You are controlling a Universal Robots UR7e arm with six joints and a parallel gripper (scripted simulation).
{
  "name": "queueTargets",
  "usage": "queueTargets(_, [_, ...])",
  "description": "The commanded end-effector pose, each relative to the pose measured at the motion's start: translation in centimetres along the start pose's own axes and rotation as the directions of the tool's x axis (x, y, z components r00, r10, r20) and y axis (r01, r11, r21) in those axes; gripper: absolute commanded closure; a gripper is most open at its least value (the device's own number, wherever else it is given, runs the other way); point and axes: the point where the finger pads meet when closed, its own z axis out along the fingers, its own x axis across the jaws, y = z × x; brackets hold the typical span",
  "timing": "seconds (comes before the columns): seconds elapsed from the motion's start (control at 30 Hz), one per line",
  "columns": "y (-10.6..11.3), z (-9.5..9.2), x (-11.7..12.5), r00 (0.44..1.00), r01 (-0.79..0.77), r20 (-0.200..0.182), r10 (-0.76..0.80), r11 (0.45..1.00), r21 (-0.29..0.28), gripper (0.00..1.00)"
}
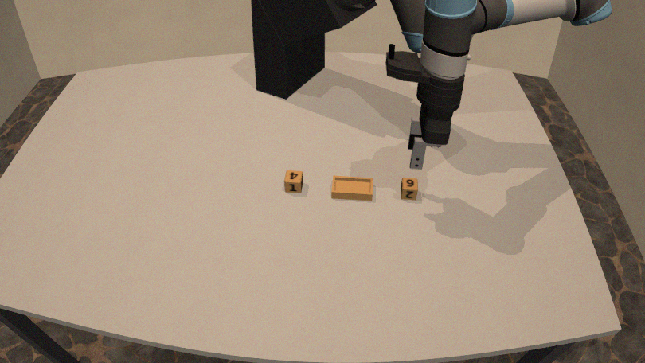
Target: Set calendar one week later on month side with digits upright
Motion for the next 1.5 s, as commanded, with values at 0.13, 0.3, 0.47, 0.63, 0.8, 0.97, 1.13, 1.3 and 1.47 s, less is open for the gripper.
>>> queueTargets(0.13, [0.05,-0.59,-0.08,1.0,0.003,0.0,-0.003,1.0,0.001,0.13])
queueTargets(0.3, [0.05,-0.69,-0.08,1.0,0.003,0.0,-0.003,1.0,0.001,0.13])
queueTargets(0.47, [0.05,-0.65,0.0,1.0,0.002,-0.001,-0.002,1.0,0.0,0.13])
queueTargets(0.63, [0.06,-0.63,0.03,1.0,0.002,-0.002,-0.002,1.0,-0.001,0.0])
queueTargets(0.8, [0.06,-0.63,0.02,1.0,0.002,-0.001,-0.002,1.0,-0.001,0.0])
queueTargets(0.97, [0.06,-0.63,0.02,1.0,0.002,-0.001,-0.002,1.0,-0.001,0.0])
queueTargets(1.13, [0.06,-0.63,0.02,1.0,0.002,-0.001,-0.002,1.0,-0.001,0.0])
queueTargets(1.3, [0.06,-0.63,0.02,1.0,0.002,-0.001,-0.002,1.0,-0.001,0.0])
queueTargets(1.47, [-0.12,-0.67,-0.08,1.0,-0.011,-0.001,0.011,1.0,-0.001,0.0])
